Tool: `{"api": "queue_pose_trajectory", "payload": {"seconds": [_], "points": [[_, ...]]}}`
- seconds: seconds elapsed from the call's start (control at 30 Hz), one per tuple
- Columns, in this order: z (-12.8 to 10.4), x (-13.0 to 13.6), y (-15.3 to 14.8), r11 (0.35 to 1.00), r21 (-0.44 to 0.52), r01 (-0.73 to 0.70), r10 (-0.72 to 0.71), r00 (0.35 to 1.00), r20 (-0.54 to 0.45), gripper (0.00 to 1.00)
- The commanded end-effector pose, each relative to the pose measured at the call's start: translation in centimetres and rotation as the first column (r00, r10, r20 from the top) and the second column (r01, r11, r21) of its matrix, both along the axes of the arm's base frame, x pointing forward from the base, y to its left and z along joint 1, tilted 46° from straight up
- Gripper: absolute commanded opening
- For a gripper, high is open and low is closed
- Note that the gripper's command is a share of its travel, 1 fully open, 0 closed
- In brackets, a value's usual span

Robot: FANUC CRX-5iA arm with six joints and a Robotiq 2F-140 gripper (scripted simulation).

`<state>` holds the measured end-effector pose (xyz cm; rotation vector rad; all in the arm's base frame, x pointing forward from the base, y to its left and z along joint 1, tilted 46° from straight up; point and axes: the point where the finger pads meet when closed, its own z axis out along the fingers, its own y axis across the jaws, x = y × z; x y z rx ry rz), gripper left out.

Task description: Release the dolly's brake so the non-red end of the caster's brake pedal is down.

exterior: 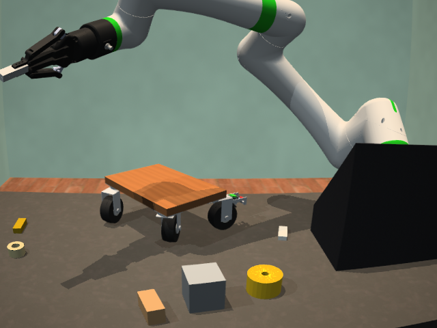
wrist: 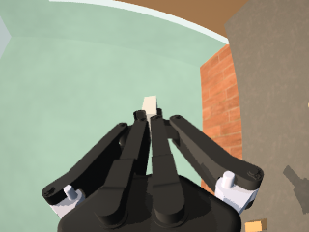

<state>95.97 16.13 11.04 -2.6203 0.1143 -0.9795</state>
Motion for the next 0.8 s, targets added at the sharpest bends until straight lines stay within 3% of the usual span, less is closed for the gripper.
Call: {"api": "queue_pose_trajectory", "payload": {"seconds": [0.0, 0.07, 0.1, 0.17, 0.2, 0.23, 0.3, 0.33, 0.37, 0.47, 0.57, 0.6, 0.73, 0.77], "points": [[2.5, -6.4, -1.4, 0.996, -0.069, -0.059, 0.047, 0.985, -0.166, 0.00], [3.4, -8.9, -2.0, 0.996, -0.069, -0.059, 0.047, 0.985, -0.166, 0.00], [3.8, -10.0, -2.5, 0.992, -0.100, -0.080, 0.054, 0.970, -0.237, 0.00], [4.9, -12.5, -3.1, 0.992, -0.100, -0.080, 0.054, 0.970, -0.237, 0.00], [5.4, -13.7, -3.7, 0.986, -0.131, -0.099, 0.055, 0.950, -0.307, 0.00], [5.9, -15.0, -4.1, 0.986, -0.131, -0.099, 0.055, 0.950, -0.307, 0.00], [5.9, -15.0, -4.1, 0.986, -0.131, -0.099, 0.055, 0.950, -0.307, 0.00], [6.8, -18.5, -5.1, 0.986, -0.131, -0.099, 0.055, 0.950, -0.307, 0.00], [6.8, -18.5, -5.1, 0.986, -0.131, -0.099, 0.055, 0.950, -0.307, 0.00], [8.6, -22.3, -6.7, 0.972, -0.189, -0.136, 0.039, 0.897, -0.441, 0.00], [9.5, -25.9, -8.0, 0.972, -0.189, -0.136, 0.039, 0.897, -0.441, 0.00], [10.0, -27.1, -8.6, 0.964, -0.217, -0.152, 0.023, 0.864, -0.503, 0.00], [11.6, -32.5, -10.6, 0.964, -0.217, -0.152, 0.023, 0.864, -0.503, 0.00], [12.4, -33.6, -11.2, 0.955, -0.244, -0.168, 0.002, 0.827, -0.562, 0.00]]}}
